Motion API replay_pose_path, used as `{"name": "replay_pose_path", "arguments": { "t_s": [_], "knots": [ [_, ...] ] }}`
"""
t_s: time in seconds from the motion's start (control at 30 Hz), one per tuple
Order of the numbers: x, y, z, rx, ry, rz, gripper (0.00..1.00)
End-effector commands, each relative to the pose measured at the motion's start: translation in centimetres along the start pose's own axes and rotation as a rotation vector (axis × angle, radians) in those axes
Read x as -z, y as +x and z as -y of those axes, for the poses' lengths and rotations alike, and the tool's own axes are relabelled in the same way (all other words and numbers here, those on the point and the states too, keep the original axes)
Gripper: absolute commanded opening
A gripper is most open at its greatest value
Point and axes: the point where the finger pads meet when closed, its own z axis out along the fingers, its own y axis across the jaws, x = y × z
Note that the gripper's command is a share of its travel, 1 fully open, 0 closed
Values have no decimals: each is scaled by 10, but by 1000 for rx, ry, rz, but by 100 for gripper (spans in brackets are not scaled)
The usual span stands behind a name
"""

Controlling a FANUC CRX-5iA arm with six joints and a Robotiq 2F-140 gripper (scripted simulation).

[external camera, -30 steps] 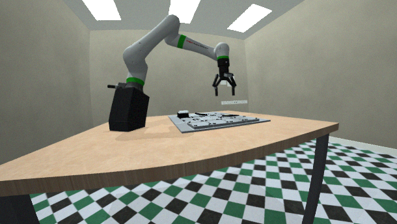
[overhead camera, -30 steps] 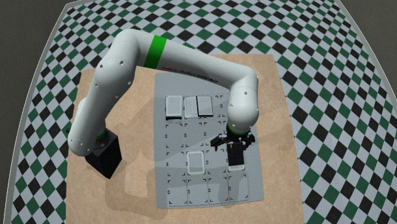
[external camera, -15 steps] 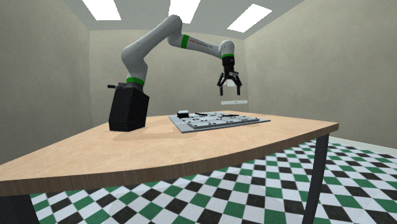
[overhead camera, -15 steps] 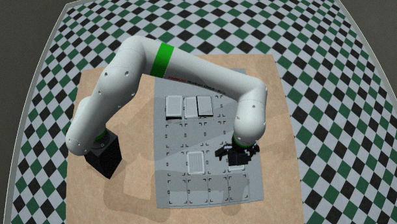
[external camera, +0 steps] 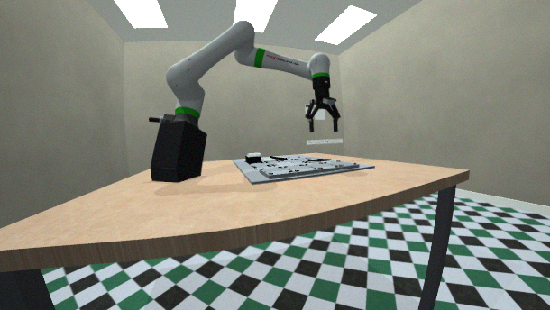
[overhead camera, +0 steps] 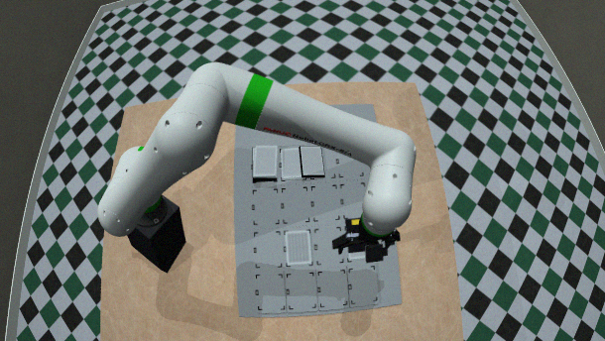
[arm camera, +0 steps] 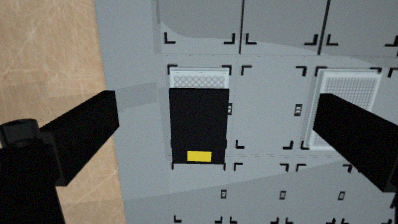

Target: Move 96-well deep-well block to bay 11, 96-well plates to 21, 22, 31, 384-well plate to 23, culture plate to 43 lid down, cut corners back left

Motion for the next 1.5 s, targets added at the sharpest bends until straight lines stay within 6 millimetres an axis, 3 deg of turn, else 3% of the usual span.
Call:
{"name": "replay_pose_path", "arguments": {
  "t_s": [0.0, 1.33, 1.37, 1.47],
  "knots": [
    [1, 0, 1, 0, 2, -1, 100],
    [1, 0, 1, 0, 2, -1, 100],
    [-2, -2, 1, -1, 2, -1, 70],
    [-10, -11, 3, -1, 2, -1, 70]
  ]
}}
